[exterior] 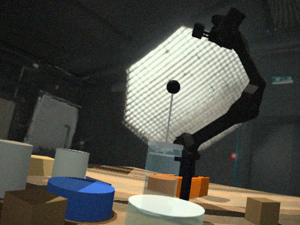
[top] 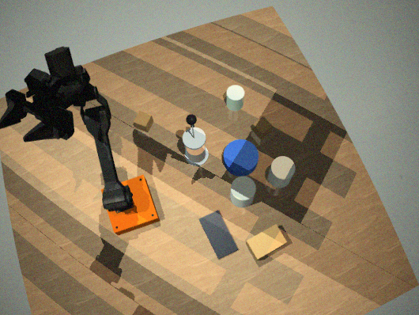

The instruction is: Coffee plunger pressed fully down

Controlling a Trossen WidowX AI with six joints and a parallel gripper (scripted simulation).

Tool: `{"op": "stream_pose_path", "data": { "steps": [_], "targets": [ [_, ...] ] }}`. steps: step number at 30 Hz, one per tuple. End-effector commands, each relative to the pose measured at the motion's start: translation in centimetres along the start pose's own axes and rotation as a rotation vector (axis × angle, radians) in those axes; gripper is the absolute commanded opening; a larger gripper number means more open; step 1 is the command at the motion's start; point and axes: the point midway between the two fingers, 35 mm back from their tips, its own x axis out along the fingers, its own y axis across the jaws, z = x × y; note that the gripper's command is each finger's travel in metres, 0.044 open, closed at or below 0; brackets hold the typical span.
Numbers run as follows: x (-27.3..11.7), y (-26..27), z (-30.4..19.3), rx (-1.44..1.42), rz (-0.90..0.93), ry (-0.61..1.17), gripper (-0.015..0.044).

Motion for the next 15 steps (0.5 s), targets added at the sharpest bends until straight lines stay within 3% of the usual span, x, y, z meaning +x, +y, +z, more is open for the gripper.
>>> {"op": "stream_pose_path", "data": {
  "steps": [1, 5, 15],
  "targets": [
    [0.1, 0.1, -0.1, 0.003, 0.009, 0.004, 0.0426],
    [1.8, 1.9, -2.2, 0.040, 0.133, 0.061, 0.0440],
    [3.4, 12.6, -8.8, 0.182, 0.697, 0.260, 0.0440]
  ]
}}
